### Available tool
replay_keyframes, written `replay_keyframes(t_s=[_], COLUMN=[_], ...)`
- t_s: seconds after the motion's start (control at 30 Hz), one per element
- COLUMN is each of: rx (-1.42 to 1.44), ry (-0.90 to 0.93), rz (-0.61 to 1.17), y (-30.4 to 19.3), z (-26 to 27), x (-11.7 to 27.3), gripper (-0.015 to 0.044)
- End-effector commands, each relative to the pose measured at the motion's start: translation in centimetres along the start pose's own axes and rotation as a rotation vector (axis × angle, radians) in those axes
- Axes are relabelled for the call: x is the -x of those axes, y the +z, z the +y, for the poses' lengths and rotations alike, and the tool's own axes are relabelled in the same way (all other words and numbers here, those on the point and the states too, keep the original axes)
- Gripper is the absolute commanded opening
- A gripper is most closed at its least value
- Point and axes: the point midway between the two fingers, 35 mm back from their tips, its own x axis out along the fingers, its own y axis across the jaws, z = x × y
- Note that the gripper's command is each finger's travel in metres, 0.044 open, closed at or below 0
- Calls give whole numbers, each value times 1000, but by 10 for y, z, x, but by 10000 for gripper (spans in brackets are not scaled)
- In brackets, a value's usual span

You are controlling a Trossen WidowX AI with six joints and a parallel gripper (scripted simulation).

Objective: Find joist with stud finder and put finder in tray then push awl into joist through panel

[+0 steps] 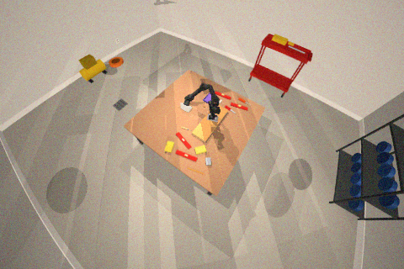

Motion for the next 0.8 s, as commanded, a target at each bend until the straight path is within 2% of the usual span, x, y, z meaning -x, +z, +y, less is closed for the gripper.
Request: replay_keyframes(t_s=[0.0,0.77], rx=[87,480], ry=[12,106], rz=[-8,-19], y=[13,29], z=[34,198], x=[1,-6], gripper=[0,0])
